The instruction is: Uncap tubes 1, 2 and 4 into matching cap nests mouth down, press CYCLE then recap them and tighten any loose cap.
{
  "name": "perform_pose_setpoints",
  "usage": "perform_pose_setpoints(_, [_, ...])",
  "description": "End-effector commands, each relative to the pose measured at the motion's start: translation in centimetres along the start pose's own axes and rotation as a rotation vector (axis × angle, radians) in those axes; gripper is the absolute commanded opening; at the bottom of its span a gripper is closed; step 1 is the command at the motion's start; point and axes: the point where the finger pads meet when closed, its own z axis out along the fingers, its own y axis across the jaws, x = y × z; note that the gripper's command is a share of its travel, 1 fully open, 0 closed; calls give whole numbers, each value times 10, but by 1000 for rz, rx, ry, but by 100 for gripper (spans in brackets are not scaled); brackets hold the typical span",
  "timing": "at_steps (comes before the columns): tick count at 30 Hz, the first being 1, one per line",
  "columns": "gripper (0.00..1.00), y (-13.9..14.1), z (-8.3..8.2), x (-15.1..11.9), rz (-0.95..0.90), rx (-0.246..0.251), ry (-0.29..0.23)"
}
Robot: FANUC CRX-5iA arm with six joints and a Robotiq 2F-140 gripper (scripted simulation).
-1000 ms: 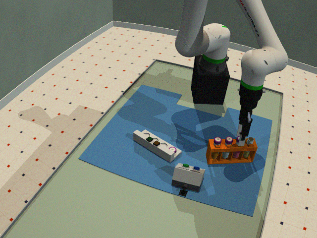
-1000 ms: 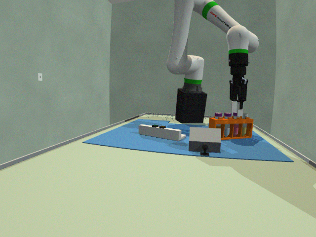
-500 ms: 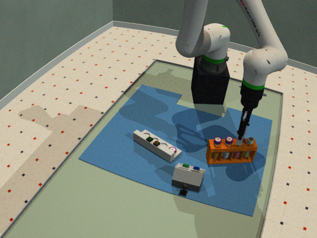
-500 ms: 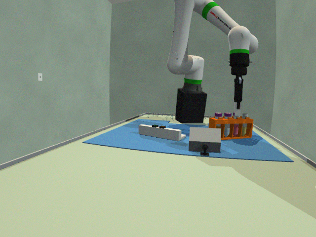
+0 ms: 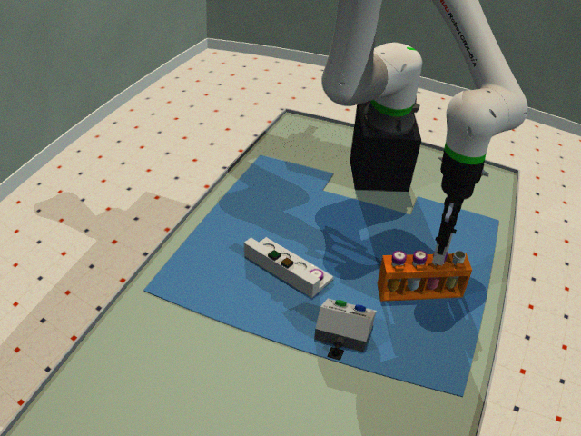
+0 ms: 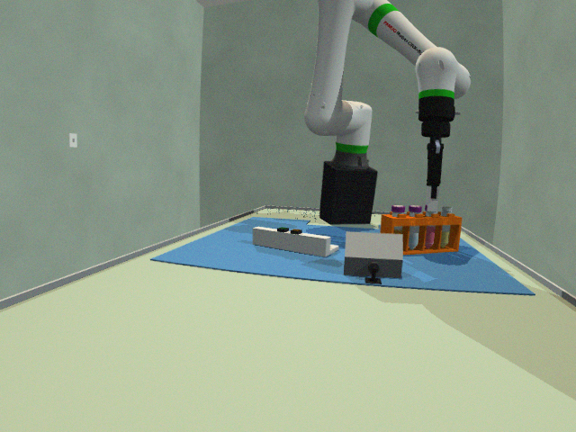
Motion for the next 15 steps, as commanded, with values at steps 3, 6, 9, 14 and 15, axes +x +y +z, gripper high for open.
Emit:
perform_pose_setpoints(3, [0, 0, 0, 0, -200, 0, 0])
perform_pose_setpoints(6, [0, 0, 0, 0, -350, 0, 0])
perform_pose_setpoints(9, [0, 0, 0, 0, -500, 0, 0])
perform_pose_setpoints(14, [0, 0, 0, 0, -698, 0, 0])
perform_pose_setpoints(15, [0, 0, 0, 0, -698, 0, 0])
